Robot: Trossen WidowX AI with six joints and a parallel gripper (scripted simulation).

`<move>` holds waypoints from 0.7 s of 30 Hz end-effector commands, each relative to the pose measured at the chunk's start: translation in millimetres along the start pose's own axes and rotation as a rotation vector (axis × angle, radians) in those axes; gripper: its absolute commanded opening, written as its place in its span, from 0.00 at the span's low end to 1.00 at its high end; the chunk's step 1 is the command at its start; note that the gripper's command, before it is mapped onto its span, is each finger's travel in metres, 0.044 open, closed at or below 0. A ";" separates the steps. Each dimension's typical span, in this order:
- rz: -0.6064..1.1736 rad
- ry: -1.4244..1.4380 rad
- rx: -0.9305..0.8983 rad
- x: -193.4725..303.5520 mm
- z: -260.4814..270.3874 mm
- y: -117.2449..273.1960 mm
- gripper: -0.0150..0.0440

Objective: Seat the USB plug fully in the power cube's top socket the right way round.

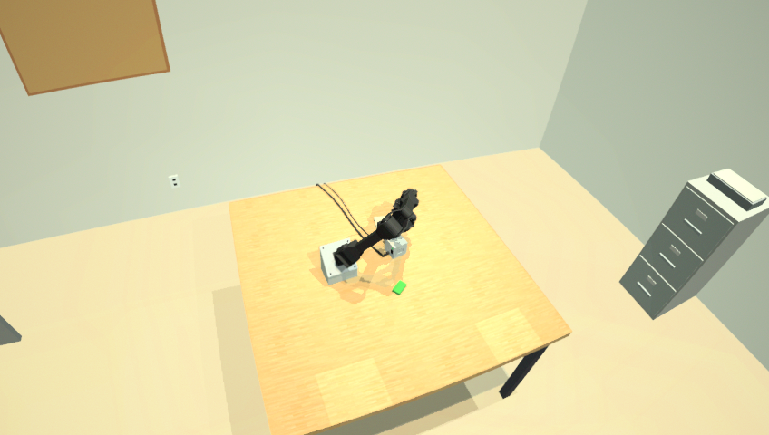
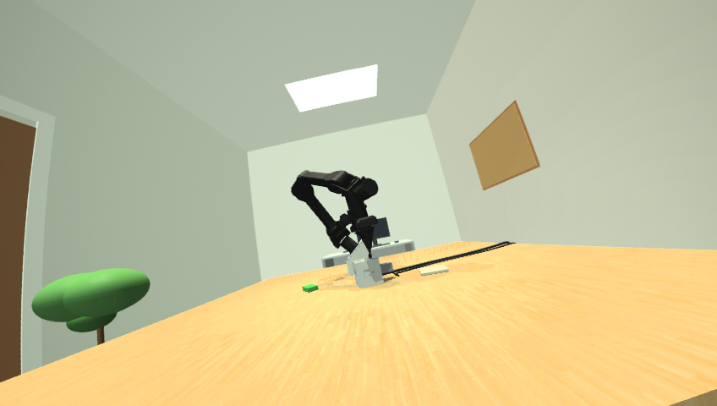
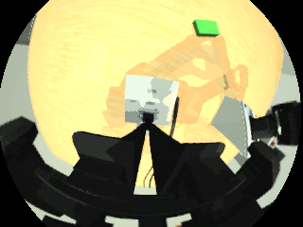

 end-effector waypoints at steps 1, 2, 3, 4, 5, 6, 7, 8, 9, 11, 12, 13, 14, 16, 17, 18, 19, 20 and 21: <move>-0.005 0.001 0.002 -1.6 0.1 -1.7 0.25; -0.005 0.001 0.002 -1.6 0.1 -1.7 0.25; -0.005 0.001 0.002 -1.6 0.1 -1.7 0.25; -0.005 0.001 0.002 -1.6 0.1 -1.7 0.25; -0.005 0.001 0.002 -1.6 0.1 -1.7 0.25; -0.005 0.001 0.002 -1.6 0.1 -1.7 0.25; -0.005 0.001 0.002 -1.6 0.1 -1.7 0.25; -0.005 0.001 0.002 -1.6 0.1 -1.7 0.25; -0.005 0.001 0.002 -1.6 0.1 -1.7 0.25; -0.005 0.001 0.002 -1.6 0.1 -1.7 0.25; -0.005 0.001 0.002 -1.6 0.1 -1.7 0.25; -0.005 0.001 0.002 -1.6 0.1 -1.7 0.25; -0.005 0.001 0.002 -1.6 0.1 -1.7 0.25; -0.005 0.001 0.002 -1.6 0.1 -1.7 0.25; -0.005 0.001 0.002 -1.6 0.1 -1.7 0.25; 0.000 0.000 0.000 0.1 0.0 -0.1 0.30; 0.000 0.000 0.000 0.1 0.0 -0.1 0.34; 0.000 0.000 0.000 0.1 0.0 -0.1 0.39; 0.000 0.000 0.000 0.1 0.0 -0.1 0.42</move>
Point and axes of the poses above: the point midway between the two fingers, 35 mm back from their tips, its own y axis back along the fingers, its own z axis across the jaws, x = y × z, the point moved 2 cm from there along y, back along the fingers, and after that the axes turned 13 degrees about y, right-handed, at the moved point
